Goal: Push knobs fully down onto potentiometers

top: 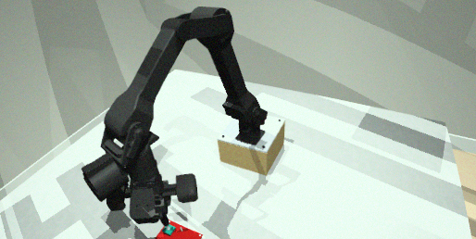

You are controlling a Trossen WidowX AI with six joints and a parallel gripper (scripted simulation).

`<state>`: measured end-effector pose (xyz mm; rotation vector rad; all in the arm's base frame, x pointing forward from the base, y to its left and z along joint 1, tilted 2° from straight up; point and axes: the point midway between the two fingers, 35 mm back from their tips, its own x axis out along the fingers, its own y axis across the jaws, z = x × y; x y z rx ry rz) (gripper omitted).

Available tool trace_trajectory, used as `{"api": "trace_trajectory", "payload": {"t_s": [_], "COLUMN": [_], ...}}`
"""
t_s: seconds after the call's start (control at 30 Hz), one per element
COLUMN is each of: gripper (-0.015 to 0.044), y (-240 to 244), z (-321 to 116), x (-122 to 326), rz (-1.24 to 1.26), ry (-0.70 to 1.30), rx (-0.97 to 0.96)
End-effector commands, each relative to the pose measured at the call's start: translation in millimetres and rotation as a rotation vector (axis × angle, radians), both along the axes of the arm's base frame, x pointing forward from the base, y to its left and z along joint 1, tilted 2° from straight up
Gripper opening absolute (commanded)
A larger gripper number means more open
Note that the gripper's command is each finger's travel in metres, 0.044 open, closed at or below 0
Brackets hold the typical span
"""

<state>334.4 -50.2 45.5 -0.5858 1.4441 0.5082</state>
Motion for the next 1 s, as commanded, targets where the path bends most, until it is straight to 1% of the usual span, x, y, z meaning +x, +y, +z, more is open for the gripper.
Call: {"api": "trace_trajectory", "payload": {"t_s": [0.0,0.97], "gripper": [0.0,0.0], "y": [0.4,0.2], "z": [-0.7,-14.2], "x": [-0.7,0.0], "rz": [-0.003,-0.003], "ry": [0.006,0.006], "rx": [0.004,0.004]}}
